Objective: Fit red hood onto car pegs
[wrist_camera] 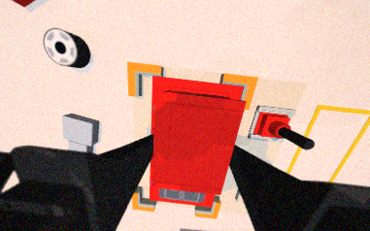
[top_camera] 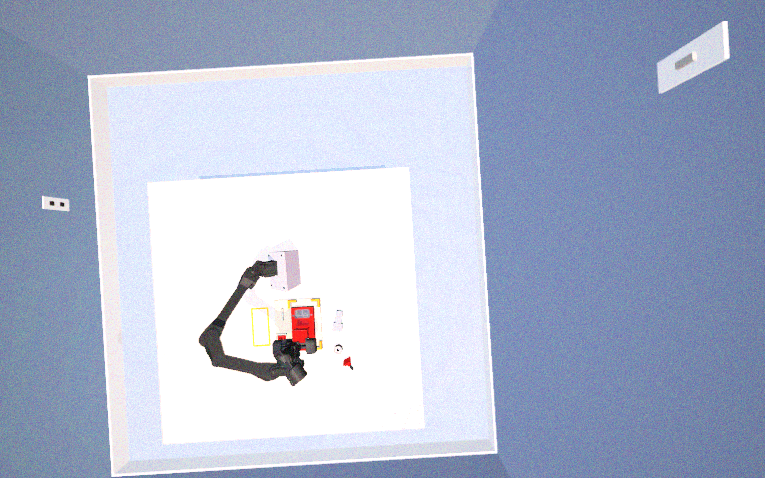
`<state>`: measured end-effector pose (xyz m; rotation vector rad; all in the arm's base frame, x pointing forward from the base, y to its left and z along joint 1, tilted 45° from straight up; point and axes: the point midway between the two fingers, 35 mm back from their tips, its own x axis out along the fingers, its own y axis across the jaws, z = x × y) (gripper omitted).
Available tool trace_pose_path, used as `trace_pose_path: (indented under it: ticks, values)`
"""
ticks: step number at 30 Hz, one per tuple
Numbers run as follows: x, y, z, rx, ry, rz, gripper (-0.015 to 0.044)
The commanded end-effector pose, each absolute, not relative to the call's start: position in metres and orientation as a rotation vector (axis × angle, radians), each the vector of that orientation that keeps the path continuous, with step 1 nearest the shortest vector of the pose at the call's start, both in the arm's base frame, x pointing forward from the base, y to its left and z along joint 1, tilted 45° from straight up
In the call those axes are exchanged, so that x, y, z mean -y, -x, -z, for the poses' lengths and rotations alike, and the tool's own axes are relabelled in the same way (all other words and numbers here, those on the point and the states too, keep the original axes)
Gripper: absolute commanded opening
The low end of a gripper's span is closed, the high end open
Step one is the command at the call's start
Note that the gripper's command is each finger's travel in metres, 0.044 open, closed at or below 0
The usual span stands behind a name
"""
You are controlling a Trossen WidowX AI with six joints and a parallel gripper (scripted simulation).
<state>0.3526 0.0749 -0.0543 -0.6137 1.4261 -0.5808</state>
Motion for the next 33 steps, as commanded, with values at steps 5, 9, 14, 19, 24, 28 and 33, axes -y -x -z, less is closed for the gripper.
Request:
trace_pose_path:
  ticks: [5, 9, 14, 19, 24, 28, 33]
  values:
    - [-0.0726, -0.3531, 0.0577, -1.422, 0.621, 0.578, 0.0000]
    - [-0.0712, -0.3533, 0.0590, -1.421, 0.621, 0.578, 0.0000]
    - [-0.0696, -0.3534, 0.0607, -1.421, 0.621, 0.578, 0.0000]
    - [-0.0680, -0.3536, 0.0624, -1.421, 0.621, 0.578, 0.0000]
    - [-0.0664, -0.3537, 0.0641, -1.421, 0.622, 0.578, 0.0000]
    - [-0.0651, -0.3538, 0.0654, -1.421, 0.622, 0.578, 0.0000]
    - [-0.0653, -0.3537, 0.0652, -1.421, 0.621, 0.578, 0.0000]
